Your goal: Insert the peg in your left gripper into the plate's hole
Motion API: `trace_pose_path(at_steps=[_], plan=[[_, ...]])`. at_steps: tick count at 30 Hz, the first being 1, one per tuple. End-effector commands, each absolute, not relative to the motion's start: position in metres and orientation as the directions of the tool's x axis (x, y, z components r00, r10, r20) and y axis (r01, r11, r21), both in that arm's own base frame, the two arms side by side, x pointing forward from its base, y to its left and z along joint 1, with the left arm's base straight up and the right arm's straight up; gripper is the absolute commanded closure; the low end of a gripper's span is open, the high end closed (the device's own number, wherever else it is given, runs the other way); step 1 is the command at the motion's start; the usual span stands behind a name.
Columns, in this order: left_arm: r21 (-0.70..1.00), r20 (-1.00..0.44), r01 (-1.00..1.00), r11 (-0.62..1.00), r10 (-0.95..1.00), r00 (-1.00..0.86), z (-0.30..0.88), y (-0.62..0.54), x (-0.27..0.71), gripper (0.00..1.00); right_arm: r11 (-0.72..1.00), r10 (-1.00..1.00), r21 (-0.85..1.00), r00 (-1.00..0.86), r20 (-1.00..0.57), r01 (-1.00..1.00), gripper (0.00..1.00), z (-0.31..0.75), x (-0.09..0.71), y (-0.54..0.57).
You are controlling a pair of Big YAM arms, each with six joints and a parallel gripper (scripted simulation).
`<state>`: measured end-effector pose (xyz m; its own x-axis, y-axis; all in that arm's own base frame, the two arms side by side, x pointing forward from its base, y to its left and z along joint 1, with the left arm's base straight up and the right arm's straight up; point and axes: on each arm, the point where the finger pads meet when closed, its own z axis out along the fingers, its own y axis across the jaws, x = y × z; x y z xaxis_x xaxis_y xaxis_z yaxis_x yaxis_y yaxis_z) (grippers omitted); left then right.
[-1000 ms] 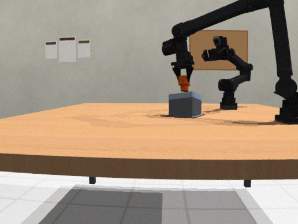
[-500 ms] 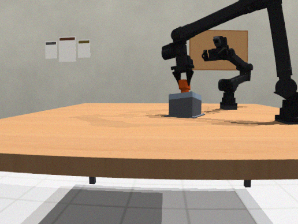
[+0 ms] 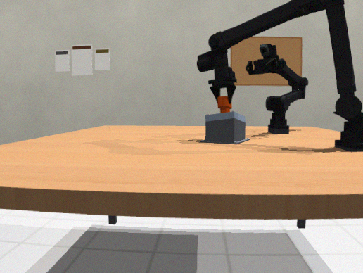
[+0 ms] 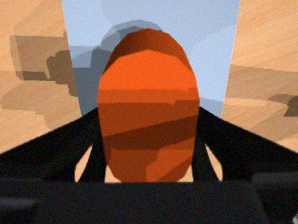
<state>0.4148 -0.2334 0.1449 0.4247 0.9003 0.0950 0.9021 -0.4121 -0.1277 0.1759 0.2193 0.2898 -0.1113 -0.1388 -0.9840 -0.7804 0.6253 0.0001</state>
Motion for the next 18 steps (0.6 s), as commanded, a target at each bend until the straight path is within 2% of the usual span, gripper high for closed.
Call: trace_pose_path(at_steps=[1, 18], plan=[[-0.114, 0.093, 0.903, -0.413, 0.901, 0.424, 0.157, -0.239, 0.416, 0.6, 0.627, -0.117, 0.0, -0.095, -0.989, -0.779, 0.0, 0.306, 0.177, 0.219], [-0.134, 0.095, 0.899, -0.417, 0.897, 0.431, 0.131, -0.226, 0.411, 0.6, 0.627, -0.117, 0.0, -0.095, -0.989, -0.779, 0.0, 0.306, 0.177, 0.219]])
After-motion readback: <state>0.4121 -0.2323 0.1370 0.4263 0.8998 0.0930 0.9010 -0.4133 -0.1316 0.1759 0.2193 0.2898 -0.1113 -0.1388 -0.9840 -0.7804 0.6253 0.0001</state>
